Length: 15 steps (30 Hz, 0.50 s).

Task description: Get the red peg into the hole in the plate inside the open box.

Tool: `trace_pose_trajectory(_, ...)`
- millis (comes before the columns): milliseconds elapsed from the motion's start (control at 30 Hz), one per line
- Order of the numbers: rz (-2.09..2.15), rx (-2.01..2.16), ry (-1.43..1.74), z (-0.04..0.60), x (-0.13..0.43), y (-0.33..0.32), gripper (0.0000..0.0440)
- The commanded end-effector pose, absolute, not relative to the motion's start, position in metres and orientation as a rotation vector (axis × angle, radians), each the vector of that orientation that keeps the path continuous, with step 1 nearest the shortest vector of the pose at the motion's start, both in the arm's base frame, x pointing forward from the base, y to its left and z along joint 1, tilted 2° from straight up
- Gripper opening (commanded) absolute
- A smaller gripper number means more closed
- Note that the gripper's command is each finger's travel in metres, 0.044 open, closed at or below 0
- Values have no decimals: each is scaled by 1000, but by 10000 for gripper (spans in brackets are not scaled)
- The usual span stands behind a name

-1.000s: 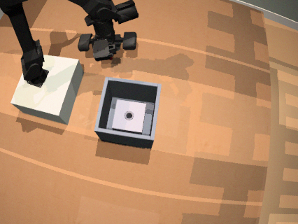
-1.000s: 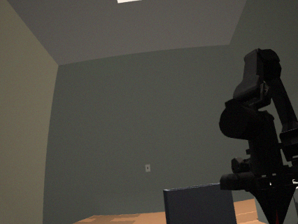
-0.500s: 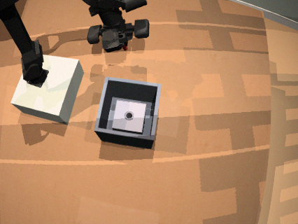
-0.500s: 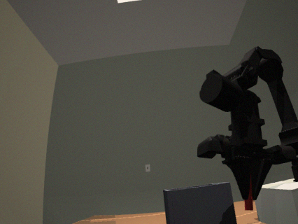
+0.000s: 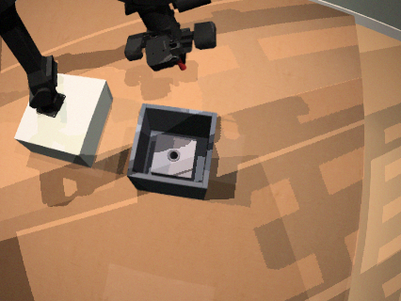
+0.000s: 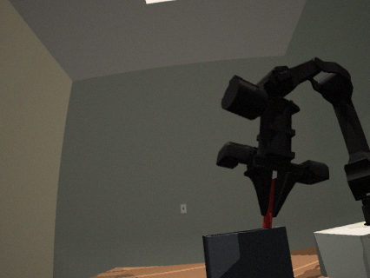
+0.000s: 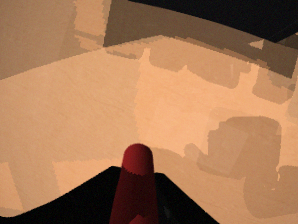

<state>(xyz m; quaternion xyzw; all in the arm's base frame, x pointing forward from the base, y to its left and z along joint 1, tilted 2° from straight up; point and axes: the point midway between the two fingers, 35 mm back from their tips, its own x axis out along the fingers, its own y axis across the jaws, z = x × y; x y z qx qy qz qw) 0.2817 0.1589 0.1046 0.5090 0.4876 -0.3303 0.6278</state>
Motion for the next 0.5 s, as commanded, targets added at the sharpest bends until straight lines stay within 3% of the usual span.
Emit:
trace_pose_trajectory(0,-766,1159,1096,112,288,148,0)
trace_pose_trajectory(467,-854,1124,1053,120,306,95,0)
